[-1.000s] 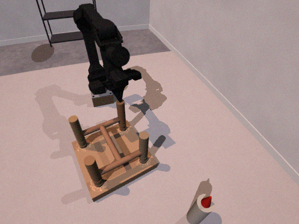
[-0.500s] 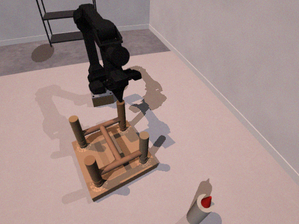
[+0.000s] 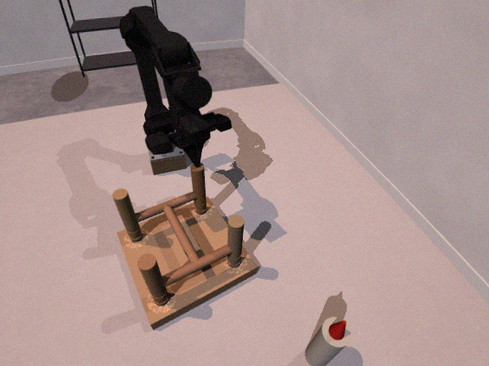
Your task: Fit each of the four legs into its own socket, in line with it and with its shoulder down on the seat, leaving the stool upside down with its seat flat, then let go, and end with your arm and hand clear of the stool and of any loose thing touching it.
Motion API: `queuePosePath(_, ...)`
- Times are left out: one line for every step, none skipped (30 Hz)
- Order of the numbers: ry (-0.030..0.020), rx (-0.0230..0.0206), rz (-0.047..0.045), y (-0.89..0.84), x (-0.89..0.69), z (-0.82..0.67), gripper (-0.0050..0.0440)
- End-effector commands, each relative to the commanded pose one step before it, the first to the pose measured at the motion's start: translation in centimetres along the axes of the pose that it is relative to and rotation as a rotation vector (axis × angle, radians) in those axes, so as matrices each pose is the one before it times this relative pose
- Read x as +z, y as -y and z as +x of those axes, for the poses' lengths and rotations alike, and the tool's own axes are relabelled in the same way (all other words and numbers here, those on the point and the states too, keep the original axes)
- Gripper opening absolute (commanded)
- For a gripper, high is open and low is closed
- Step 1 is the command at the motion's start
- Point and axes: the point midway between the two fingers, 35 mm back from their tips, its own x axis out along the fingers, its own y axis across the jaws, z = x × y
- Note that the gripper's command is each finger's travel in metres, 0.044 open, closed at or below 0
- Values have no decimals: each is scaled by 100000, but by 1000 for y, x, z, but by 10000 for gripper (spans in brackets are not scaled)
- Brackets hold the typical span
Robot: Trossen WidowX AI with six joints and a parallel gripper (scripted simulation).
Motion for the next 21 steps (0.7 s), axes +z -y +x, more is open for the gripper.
queuePosePath(-5576, -781, -13, 173, -663, 2028, 0)
queuePosePath(0, 0, 0, 0, 0, 0, 0)
queuePosePath(0, 0, 0, 0, 0, 0, 0)
queuePosePath(0, 0, 0, 0, 0, 0, 0)
queuePosePath(0, 0, 0, 0, 0, 0, 0)
queuePosePath(0, 0, 0, 0, -2, 6, 0)
queuePosePath(0, 0, 0, 0, -3, 12, 0)
queuePosePath(0, 0, 0, 0, -3, 13, 0)
queuePosePath(0, 0, 0, 0, -4, 13, 0)
queuePosePath(0, 0, 0, 0, -3, 13, 0)
queuePosePath(0, 0, 0, 0, -3, 13, 0)
queuePosePath(0, 0, 0, 0, -3, 13, 0)
queuePosePath(0, 0, 0, 0, -3, 13, 0)
queuePosePath(0, 0, 0, 0, -3, 13, 0)
queuePosePath(0, 0, 0, 0, -3, 13, 0)
queuePosePath(0, 0, 0, 0, -3, 13, 0)
queuePosePath(0, 0, 0, 0, -3, 13, 0)
queuePosePath(0, 0, 0, 0, -3, 13, 0)
queuePosePath(0, 0, 0, 0, -3, 13, 0)
queuePosePath(0, 0, 0, 0, 0, 0, 0)
queuePosePath(0, 0, 0, 0, 0, 0, 0)
